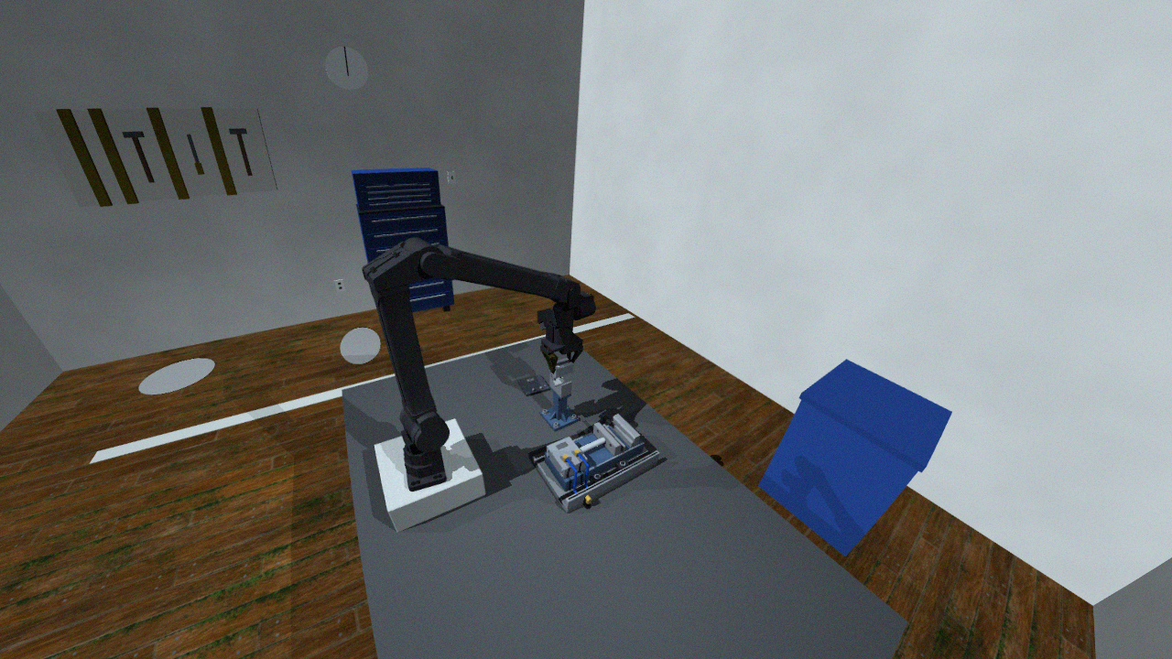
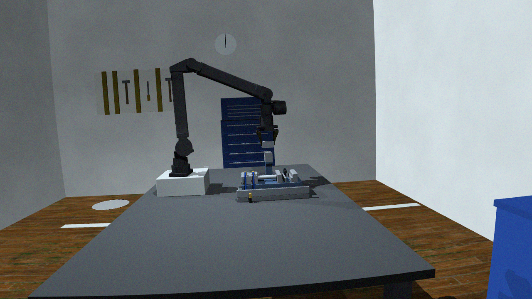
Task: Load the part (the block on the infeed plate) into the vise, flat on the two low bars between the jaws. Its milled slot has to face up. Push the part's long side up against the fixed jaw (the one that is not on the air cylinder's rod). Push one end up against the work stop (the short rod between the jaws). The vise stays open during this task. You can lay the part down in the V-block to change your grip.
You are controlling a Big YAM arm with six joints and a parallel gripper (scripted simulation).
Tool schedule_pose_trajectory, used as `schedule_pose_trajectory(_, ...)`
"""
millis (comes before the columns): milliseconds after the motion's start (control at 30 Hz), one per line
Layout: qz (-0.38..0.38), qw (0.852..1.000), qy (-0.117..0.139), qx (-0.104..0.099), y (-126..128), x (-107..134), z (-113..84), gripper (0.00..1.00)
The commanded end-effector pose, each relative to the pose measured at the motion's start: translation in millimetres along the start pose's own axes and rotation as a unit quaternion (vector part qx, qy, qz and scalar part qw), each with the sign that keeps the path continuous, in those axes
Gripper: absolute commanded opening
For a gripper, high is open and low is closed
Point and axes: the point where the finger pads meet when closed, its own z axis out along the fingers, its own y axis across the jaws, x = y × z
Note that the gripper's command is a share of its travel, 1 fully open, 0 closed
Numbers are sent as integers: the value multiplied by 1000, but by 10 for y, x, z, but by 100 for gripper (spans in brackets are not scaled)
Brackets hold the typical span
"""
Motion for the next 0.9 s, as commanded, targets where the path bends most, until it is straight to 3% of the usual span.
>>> schedule_pose_trajectory(0, -2, 1000, -4, 31, -181, -92, -337, 0)
schedule_pose_trajectory(133, -2, 999, -4, 34, -178, -91, -391, 0)
schedule_pose_trajectory(167, -2, 1000, -3, 23, -181, -92, -321, 0)
schedule_pose_trajectory(267, -2, 999, -4, 34, -174, -91, -463, 0)
schedule_pose_trajectory(433, -2, 999, -4, 34, -169, -90, -546, 0)
schedule_pose_trajectory(700, -2, 999, -4, 34, -164, -89, -625, 0)
schedule_pose_trajectory(733, -2, 1000, -3, 25, -169, -90, -557, 0)
schedule_pose_trajectory(867, -2, 1000, -4, 31, -165, -89, -637, 0)
